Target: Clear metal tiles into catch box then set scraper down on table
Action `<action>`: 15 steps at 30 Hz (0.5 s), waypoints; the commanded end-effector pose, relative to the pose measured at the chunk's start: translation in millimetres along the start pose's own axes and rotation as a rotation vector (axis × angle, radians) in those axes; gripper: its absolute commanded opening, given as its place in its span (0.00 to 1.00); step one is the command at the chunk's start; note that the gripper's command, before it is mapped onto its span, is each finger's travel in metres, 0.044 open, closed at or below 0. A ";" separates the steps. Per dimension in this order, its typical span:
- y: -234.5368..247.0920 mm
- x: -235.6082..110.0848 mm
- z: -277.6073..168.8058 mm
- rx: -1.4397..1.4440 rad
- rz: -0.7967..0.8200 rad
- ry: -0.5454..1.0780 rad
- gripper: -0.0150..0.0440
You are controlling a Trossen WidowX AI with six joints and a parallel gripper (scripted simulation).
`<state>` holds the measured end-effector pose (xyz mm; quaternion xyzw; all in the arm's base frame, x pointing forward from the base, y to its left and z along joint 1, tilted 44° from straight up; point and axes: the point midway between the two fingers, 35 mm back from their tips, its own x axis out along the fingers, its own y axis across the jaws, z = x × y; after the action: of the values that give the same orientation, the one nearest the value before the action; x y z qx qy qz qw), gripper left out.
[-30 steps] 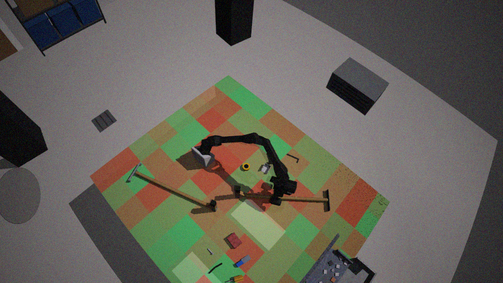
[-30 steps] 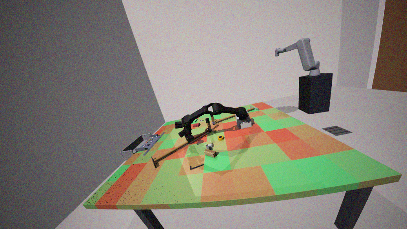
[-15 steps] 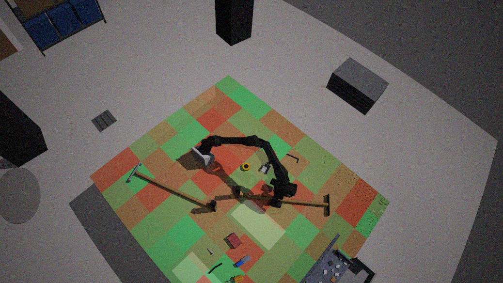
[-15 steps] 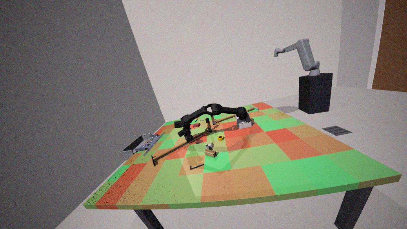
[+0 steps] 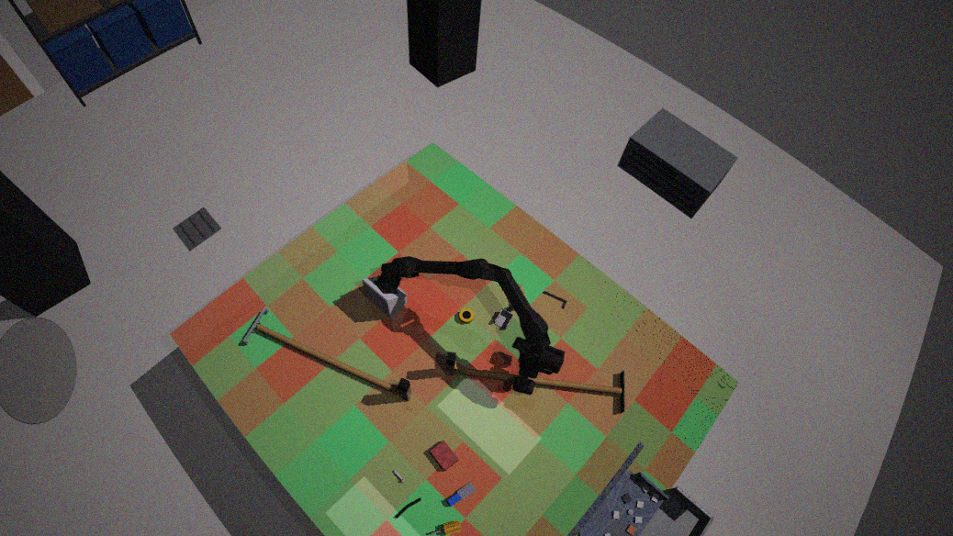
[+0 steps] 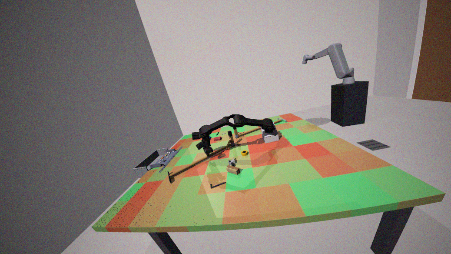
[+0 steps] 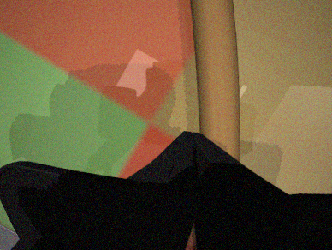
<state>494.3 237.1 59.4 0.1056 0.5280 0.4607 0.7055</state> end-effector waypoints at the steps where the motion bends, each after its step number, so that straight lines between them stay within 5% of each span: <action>1: 0.3 -16.4 4.7 -0.007 0.001 -0.005 0.25; 15: 14.1 -59.6 7.2 -0.006 0.001 -0.005 0.25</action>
<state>496.5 205.9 95.1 0.1064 0.5285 0.4587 0.7063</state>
